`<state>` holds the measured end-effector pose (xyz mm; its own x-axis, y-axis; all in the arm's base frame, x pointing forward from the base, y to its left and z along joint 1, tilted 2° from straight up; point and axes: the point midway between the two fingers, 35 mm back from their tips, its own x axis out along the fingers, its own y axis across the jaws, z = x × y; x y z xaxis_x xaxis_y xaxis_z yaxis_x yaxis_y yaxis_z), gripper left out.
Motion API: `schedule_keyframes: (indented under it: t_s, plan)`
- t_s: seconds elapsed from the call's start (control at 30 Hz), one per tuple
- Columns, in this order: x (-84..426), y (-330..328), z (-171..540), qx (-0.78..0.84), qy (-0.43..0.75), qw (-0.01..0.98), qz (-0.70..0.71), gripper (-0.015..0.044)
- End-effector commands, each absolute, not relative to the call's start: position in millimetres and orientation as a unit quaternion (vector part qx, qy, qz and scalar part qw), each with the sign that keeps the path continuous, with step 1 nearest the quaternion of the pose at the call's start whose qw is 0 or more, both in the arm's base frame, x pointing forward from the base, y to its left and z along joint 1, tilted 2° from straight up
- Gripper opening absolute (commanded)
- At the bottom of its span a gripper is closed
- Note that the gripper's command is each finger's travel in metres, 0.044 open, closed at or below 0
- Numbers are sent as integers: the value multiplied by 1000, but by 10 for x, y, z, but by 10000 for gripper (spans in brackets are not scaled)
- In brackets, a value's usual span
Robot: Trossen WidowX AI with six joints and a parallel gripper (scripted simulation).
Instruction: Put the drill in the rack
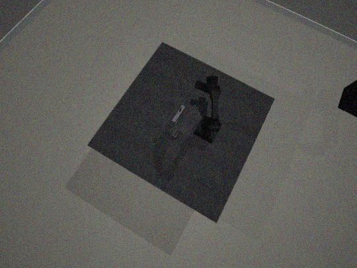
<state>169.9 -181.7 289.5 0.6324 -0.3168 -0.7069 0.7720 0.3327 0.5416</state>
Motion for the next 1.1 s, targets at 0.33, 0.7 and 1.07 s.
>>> schedule_keyframes:
  t_s: [0.33,0.7,1.07]
  plan:
    - [2773,-882,1319,161,607,769,-116,0]
    - [2844,-377,806,9,689,724,-17,0]
    - [2856,-377,699,9,689,724,-17,0]
